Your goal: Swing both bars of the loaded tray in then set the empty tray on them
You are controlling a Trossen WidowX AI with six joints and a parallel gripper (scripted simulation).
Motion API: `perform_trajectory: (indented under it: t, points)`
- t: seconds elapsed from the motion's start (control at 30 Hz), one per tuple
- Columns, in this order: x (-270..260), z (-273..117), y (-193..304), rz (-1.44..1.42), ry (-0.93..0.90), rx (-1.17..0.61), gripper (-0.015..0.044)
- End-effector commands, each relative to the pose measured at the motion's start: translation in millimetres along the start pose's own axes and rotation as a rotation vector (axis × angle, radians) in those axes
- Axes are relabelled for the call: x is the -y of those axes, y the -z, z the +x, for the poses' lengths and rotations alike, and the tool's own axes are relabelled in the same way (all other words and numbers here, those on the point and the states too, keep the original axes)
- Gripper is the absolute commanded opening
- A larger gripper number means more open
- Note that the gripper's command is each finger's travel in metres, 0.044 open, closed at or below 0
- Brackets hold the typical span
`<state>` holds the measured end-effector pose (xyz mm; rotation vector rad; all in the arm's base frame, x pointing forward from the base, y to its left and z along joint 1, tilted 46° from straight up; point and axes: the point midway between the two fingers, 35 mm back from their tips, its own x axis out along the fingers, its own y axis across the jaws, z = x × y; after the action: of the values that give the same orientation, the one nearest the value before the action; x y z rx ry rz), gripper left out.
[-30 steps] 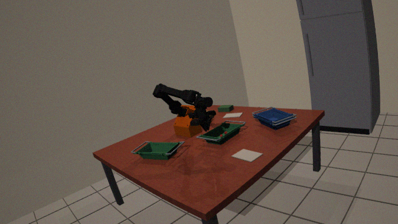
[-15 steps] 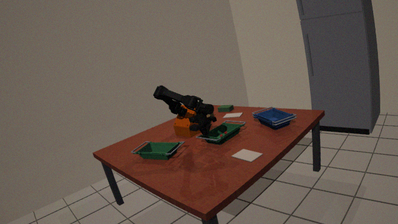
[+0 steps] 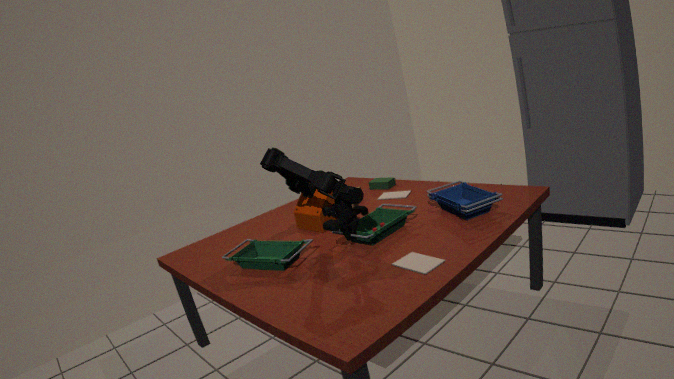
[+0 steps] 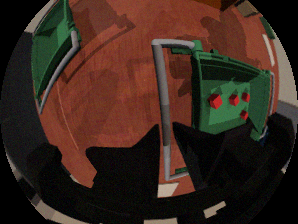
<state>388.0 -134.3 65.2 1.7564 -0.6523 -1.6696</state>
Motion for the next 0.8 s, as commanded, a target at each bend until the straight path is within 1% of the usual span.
perform_trajectory:
  t: [0.0, 0.2, 0.43, 0.6, 0.77]
  points:
    - [8, -13, 1, -0.001, 0.002, -0.003, 0.0082]
    - [23, -27, 1, -0.001, 0.002, -0.003, 0.0082]
    - [40, -30, 1, -0.001, 0.003, -0.003, 0.0082]
    - [59, -24, 0, -0.001, 0.004, -0.003, 0.0082]
    - [74, -9, 0, -0.001, 0.004, -0.003, 0.0082]
